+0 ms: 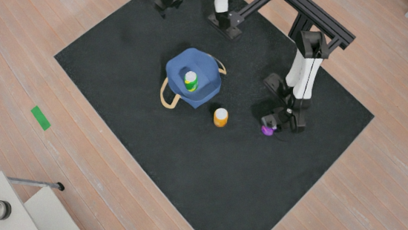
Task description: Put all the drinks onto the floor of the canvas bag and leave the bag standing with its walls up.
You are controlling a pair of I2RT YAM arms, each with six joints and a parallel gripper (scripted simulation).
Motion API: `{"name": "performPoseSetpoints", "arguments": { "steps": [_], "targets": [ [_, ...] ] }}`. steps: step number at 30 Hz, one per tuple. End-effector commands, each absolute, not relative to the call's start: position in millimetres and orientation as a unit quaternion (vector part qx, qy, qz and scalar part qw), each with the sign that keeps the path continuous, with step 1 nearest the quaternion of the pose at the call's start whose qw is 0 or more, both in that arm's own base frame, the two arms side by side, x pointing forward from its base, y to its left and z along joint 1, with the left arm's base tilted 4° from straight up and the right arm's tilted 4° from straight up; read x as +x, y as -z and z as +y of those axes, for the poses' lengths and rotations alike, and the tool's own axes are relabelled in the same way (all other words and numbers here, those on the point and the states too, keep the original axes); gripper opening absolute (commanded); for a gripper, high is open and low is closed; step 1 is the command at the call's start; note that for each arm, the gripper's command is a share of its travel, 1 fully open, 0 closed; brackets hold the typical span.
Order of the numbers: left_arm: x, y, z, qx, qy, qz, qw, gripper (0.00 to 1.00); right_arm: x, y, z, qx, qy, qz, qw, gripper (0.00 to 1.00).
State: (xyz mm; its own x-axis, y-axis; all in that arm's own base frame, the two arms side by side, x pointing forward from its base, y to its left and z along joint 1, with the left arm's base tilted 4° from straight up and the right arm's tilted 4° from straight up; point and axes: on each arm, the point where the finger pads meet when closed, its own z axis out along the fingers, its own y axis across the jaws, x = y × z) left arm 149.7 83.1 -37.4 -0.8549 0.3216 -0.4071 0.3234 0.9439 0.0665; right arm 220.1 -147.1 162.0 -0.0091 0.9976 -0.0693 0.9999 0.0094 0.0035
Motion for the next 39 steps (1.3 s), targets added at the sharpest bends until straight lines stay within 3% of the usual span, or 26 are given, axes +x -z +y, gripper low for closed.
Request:
{"name": "performPoseSetpoints", "arguments": {
  "steps": [1,39],
  "targets": [
    [154,35,87,0.167,-0.006,0.961,0.219,0.7,224,-165,-148,0.703,0.026,0.71,0.04,0.86],
    [162,-36,90,0.176,-0.024,0.955,0.238,0.7,224,-165,-148,0.703,0.026,0.71,0.04,0.86]
  ]
}}
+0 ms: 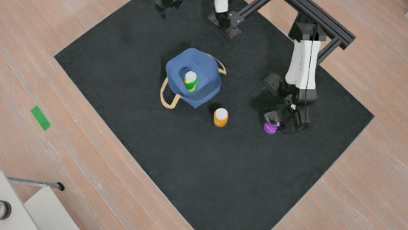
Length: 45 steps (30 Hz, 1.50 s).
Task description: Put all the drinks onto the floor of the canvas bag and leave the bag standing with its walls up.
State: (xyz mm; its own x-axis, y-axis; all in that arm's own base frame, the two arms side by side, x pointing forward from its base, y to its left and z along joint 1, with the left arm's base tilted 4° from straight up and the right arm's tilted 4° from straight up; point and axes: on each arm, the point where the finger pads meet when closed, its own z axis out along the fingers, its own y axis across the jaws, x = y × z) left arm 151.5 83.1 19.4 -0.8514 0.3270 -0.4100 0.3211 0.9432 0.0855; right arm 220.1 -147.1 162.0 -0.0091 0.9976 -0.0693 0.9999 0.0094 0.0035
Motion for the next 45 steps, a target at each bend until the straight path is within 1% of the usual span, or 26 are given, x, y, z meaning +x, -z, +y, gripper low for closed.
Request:
{"name": "performPoseSetpoints", "arguments": {
  "steps": [1,6,8,12,17,19,24,26,31,32,36,45],
  "targets": [
    [163,-36,87,0.176,-0.021,0.955,0.239,0.7,224,-165,-148,0.703,0.026,0.71,0.04,0.86],
    [165,-36,89,0.177,-0.028,0.953,0.244,0.7,224,-165,-148,0.703,0.026,0.71,0.04,0.86],
    [157,-22,79,0.174,-0.011,0.957,0.233,0.7,224,-165,-148,0.703,0.026,0.71,0.04,0.86],
    [165,-34,88,0.178,-0.03,0.953,0.245,0.7,224,-165,-148,0.703,0.026,0.71,0.04,0.86],
    [164,-32,87,0.177,-0.027,0.953,0.243,0.7,224,-165,-148,0.703,0.026,0.71,0.04,0.86],
    [157,-20,78,0.175,-0.013,0.956,0.234,0.7,224,-165,-148,0.703,0.026,0.71,0.04,0.86],
    [164,-30,86,0.176,-0.021,0.954,0.24,0.7,224,-165,-148,0.703,0.026,0.71,0.04,0.86],
    [157,-36,78,0.172,-0.006,0.958,0.231,0.7,224,-165,-148,0.703,0.026,0.71,0.04,0.86],
    [158,-51,80,0.171,-0.01,0.957,0.234,0.7,224,-165,-148,0.703,0.026,0.71,0.04,0.86],
    [162,-53,87,0.173,-0.025,0.955,0.241,0.7,224,-165,-148,0.703,0.026,0.71,0.04,0.86],
    [158,-59,79,0.173,-0.008,0.957,0.233,0.7,224,-165,-148,0.703,0.026,0.71,0.04,0.86],
    [158,-82,78,0.173,-0.01,0.957,0.234,0.7,224,-165,-148,0.703,0.026,0.71,0.04,0.86]
  ]
}}
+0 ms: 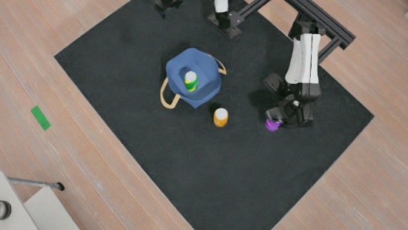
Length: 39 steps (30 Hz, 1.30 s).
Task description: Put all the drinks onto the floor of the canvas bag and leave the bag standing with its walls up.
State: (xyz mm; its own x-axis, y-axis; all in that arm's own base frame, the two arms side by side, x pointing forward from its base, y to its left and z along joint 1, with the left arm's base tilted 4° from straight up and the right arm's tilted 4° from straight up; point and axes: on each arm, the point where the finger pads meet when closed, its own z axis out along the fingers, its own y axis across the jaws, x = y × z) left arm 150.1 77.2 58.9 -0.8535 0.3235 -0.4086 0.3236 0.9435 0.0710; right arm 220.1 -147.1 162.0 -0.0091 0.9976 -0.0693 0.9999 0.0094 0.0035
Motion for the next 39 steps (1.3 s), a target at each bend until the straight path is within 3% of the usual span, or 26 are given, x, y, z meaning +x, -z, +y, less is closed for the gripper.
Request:
{"name": "performPoseSetpoints", "arguments": {
  "steps": [1,25,39],
  "targets": [
    [158,-84,78,0.171,-0.011,0.957,0.234,0.7,224,-165,-148,0.703,0.026,0.71,0.04,0.86],
    [156,-74,74,0.175,-0.014,0.955,0.237,0.7,224,-165,-148,0.703,0.026,0.71,0.04,0.86],
    [161,-111,80,0.174,-0.021,0.955,0.24,0.7,224,-165,-148,0.703,0.026,0.71,0.04,0.86]
  ]
}}
